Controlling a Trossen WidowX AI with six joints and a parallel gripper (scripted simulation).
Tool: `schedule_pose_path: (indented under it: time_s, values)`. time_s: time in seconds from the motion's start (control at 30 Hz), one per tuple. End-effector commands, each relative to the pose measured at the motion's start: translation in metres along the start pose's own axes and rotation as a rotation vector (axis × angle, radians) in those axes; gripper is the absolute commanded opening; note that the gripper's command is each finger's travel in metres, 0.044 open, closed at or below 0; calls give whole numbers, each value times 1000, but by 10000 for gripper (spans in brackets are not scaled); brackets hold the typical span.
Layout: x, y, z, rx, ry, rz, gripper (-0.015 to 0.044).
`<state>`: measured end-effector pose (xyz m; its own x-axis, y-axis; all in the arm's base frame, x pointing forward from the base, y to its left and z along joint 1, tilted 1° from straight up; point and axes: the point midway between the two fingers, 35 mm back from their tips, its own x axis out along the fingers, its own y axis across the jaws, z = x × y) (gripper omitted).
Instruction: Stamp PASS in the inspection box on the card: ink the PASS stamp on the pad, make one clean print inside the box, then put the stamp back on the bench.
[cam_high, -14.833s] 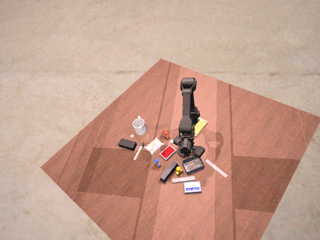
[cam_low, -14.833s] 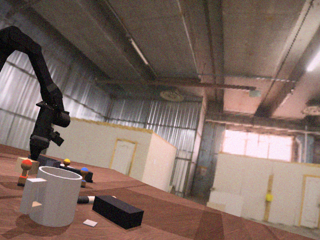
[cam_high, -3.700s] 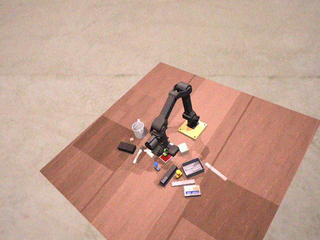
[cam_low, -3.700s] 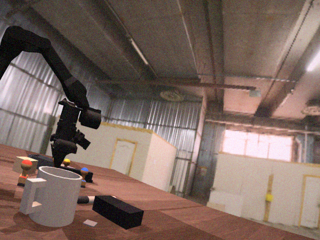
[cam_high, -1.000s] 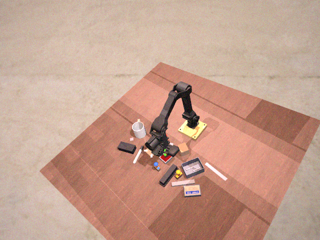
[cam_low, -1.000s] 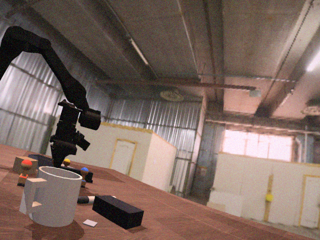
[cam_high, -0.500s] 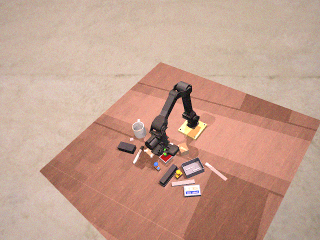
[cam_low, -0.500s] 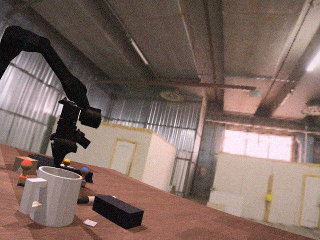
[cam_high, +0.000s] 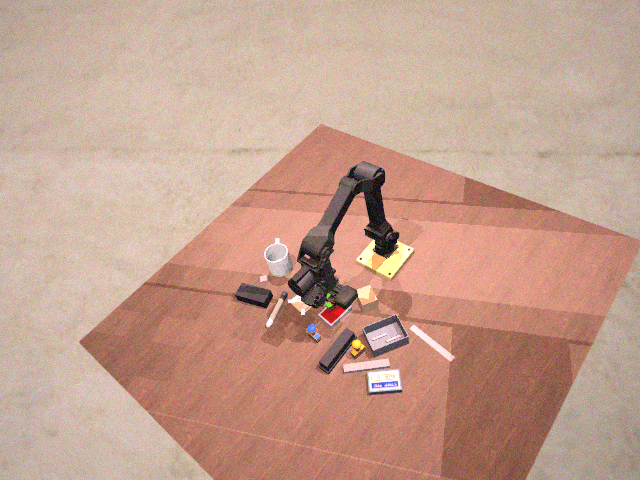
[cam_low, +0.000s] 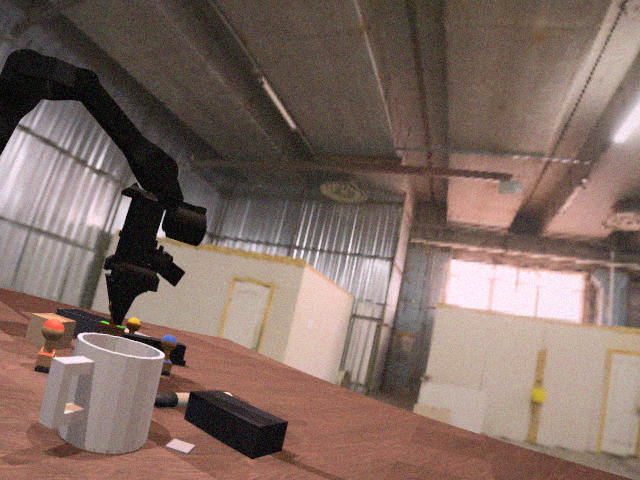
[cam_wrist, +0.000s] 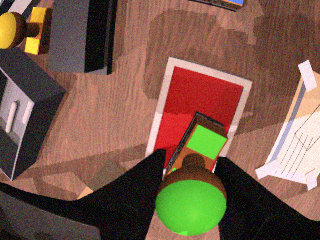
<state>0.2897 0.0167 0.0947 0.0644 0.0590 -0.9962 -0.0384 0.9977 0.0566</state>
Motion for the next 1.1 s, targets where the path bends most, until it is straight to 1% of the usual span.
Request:
schedule_pose_path:
  time_s: [0.0, 0.53, 1.07]
  values:
    - [-7, 1, 1, 1, -5, 4, 0]
    - [-29, 0, 2, 8, -6, 4, 0]
    - [-36, -85, 18, 189, -21, -10, 0]
